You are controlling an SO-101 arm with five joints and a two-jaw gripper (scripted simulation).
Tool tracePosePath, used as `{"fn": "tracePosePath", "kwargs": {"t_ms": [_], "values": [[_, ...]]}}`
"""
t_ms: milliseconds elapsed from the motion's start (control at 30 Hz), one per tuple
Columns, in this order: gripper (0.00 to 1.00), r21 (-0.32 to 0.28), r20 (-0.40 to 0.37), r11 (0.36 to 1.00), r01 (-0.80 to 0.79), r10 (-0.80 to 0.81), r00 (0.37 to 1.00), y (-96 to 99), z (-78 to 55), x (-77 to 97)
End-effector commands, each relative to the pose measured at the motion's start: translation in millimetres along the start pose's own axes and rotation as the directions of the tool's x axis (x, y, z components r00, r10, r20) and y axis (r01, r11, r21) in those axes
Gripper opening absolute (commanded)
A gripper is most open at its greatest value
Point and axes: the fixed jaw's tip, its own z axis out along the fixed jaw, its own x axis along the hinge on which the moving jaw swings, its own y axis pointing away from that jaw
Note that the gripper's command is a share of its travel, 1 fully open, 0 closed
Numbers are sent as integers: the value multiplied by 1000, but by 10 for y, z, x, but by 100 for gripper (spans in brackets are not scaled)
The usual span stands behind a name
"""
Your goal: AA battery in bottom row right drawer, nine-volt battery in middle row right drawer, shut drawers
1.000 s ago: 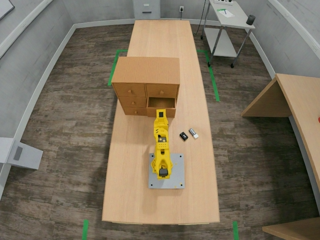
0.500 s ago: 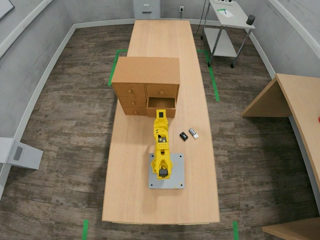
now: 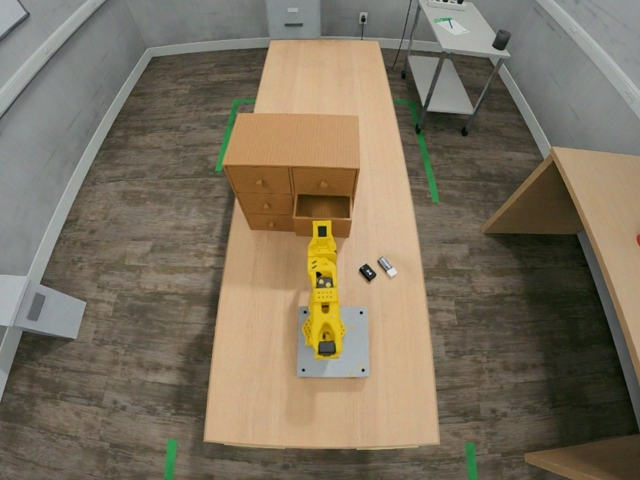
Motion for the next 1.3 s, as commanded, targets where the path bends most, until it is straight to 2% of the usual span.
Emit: {"fn": "tracePosePath", "kwargs": {"t_ms": [0,567,1267], "values": [[0,-18,8,1000,8,-8,1000,39,-21,6],[0,-19,8,1000,8,-8,1000,39,-27,9],[14,-19,8,1000,8,-8,1000,39,-27,9]]}}
